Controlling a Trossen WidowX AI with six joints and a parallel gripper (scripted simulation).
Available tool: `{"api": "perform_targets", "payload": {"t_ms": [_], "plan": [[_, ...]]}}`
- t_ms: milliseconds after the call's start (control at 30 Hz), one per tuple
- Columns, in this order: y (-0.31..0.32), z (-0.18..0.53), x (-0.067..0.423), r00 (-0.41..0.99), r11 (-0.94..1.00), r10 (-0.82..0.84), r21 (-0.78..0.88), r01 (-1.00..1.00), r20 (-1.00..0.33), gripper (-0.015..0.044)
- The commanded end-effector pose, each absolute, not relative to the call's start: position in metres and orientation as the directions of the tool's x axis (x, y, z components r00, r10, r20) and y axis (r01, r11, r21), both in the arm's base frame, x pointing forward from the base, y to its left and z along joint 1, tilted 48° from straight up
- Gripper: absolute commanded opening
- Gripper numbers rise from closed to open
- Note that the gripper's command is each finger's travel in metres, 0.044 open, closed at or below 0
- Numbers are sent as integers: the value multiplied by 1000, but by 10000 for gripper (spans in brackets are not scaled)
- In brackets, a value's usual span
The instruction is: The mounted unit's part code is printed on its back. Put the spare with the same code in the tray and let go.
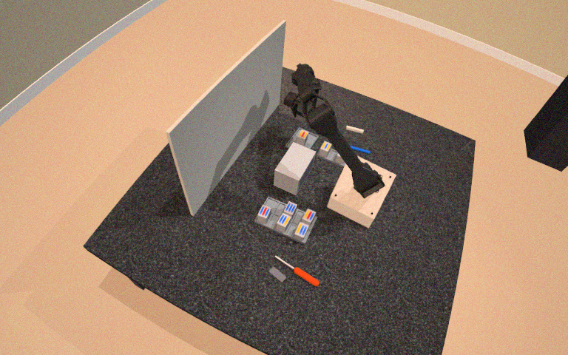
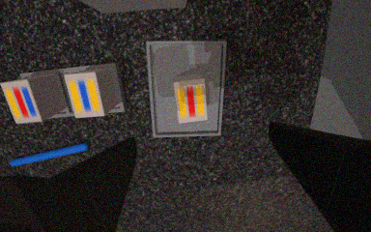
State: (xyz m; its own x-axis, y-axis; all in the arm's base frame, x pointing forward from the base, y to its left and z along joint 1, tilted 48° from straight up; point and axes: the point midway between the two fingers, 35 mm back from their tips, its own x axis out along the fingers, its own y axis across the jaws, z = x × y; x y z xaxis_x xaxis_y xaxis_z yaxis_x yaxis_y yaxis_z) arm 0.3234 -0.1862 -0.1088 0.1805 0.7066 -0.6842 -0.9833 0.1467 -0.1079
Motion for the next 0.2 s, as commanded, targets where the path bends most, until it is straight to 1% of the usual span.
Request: {"api": "perform_targets", "payload": {"t_ms": [0, 167], "plan": [[-186, -109, 324, 183, 150, 706, -107, -983, -684, 440], [-186, -109, 324, 183, 150, 706, -107, -983, -684, 440]]}}
